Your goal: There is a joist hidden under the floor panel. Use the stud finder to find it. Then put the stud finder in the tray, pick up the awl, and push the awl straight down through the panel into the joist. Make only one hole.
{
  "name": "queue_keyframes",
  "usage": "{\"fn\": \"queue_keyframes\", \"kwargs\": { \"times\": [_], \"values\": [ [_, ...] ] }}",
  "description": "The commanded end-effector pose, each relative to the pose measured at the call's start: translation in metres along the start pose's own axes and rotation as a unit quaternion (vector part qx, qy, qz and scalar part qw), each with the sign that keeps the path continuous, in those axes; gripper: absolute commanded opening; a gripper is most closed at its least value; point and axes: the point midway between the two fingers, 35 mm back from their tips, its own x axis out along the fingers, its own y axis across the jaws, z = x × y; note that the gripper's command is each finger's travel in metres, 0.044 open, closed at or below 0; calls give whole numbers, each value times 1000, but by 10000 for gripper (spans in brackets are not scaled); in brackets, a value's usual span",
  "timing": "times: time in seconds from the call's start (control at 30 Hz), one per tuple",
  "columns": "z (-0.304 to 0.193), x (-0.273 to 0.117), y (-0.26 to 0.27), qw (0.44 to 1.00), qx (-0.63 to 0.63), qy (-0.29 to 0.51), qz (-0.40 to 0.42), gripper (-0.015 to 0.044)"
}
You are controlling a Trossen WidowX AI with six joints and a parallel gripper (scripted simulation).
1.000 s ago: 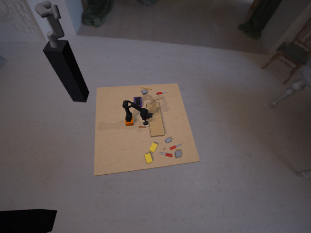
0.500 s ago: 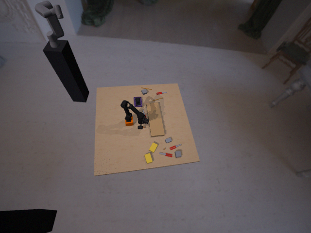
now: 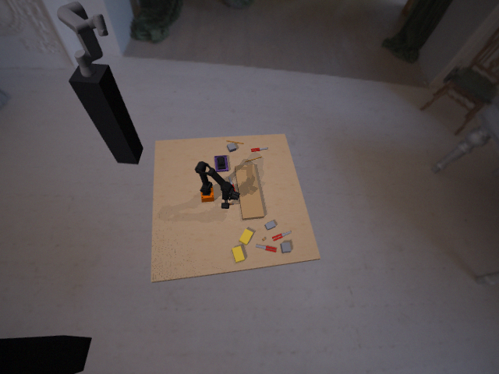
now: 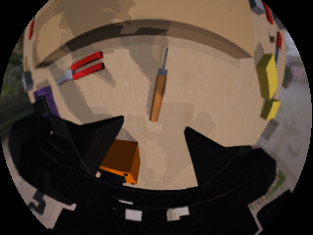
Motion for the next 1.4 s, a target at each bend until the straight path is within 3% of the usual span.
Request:
{"fn": "queue_keyframes", "kwargs": {
  "times": [0.0, 0.83, 1.33, 1.37],
  "values": [
    [-1, 8, 0, 1000, -3, 4, 0, 440],
    [0, 44, 1, 1000, -3, 4, 0, 440],
    [0, 44, 1, 1000, -3, 4, 0, 46],
    [0, 44, 1, 1000, -3, 4, 0, 40]
  ]
}}
